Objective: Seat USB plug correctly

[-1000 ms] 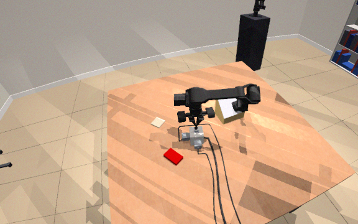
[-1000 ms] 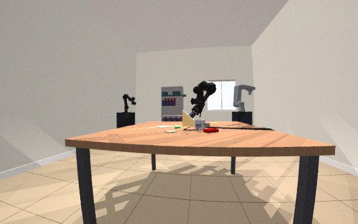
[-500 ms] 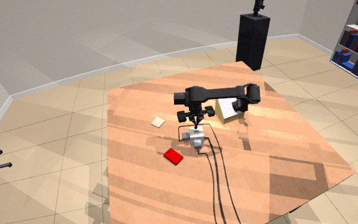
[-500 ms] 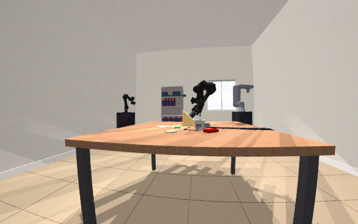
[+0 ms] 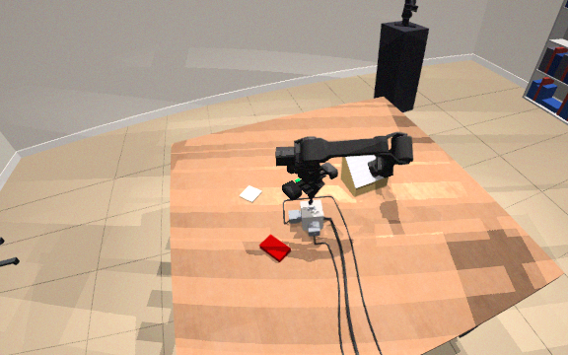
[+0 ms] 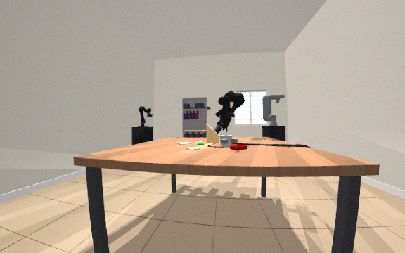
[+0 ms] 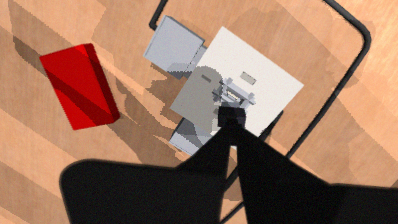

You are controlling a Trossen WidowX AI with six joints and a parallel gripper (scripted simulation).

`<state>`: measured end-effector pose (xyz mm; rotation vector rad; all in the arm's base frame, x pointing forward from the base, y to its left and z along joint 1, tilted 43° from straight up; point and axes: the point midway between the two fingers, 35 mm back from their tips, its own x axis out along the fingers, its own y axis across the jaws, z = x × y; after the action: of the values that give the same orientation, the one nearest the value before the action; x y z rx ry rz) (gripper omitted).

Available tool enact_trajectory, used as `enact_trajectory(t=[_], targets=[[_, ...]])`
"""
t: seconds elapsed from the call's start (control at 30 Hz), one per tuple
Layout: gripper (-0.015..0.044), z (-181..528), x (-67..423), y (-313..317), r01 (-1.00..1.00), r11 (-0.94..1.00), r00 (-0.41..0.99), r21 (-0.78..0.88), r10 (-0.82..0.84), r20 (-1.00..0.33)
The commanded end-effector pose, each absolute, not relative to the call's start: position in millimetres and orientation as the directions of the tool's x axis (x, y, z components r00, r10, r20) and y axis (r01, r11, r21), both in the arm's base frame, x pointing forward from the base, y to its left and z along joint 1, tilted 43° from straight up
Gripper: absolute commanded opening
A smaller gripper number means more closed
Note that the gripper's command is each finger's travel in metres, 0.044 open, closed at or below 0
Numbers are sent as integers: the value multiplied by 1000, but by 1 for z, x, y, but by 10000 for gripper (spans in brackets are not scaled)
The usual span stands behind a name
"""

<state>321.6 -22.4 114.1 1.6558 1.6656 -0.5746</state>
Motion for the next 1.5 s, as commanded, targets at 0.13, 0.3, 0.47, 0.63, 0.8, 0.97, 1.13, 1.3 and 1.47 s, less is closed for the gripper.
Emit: enact_trajectory(t=[0.13,0.3,0.47,0.63,0.8,0.97,1.13,1.3,1.47], targets=[[0,114,322,-22,932,222,71,288,668,-741],[0,114,322,-22,877,312,71,365,668,-741],[0,114,322,-22,807,398,71,436,668,-741],[0,114,322,-22,724,477,71,499,668,-741],[0,114,322,-22,628,547,71,553,668,-741],[0,114,322,-22,522,608,71,598,668,-741],[0,114,322,-22,406,659,71,633,668,-741],[0,114,322,-22,284,699,71,657,668,-741],[0,114,322,-22,157,726,71,669,668,-741]])
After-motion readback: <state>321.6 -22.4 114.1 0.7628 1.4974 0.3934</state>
